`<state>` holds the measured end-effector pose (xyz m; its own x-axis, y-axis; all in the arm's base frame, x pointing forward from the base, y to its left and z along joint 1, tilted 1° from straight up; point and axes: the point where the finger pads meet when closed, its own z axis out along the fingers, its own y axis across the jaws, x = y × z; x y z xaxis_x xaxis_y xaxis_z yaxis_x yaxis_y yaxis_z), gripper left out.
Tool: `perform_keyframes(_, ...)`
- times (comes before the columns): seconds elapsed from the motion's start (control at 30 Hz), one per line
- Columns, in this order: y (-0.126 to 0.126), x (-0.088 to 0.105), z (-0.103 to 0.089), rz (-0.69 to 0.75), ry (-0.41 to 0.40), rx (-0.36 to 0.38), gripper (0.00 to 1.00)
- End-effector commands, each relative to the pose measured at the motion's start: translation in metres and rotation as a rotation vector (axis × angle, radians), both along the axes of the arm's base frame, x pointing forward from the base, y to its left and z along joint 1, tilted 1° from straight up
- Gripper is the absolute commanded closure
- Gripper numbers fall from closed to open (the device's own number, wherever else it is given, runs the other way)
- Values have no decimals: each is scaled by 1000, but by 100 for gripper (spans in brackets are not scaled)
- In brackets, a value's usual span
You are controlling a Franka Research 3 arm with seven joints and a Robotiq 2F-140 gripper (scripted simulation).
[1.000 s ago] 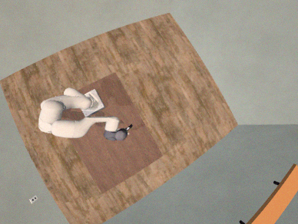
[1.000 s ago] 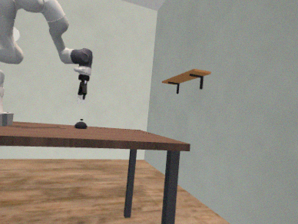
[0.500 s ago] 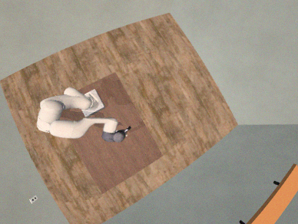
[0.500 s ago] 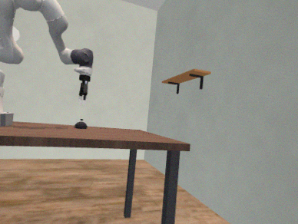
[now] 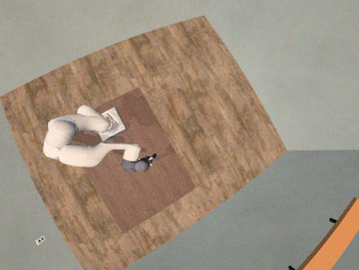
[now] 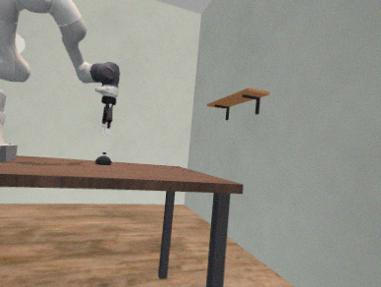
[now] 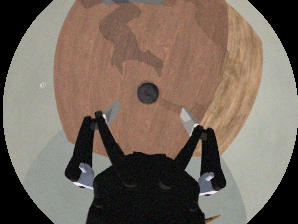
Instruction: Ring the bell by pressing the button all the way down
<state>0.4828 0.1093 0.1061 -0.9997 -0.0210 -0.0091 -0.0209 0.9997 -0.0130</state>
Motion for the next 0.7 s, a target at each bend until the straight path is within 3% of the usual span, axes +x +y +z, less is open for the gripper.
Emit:
perform_keyframes(0.0, -7, 2, -1, -7, -5, -7, 0)
perform_keyframes(0.47, -13, 2, -3, -14, -7, -11, 0)
perform_keyframes(0.5, -13, 2, -3, -14, -7, -11, 100)
perform_keyframes(0.67, -13, 2, -3, -14, -7, -11, 100)
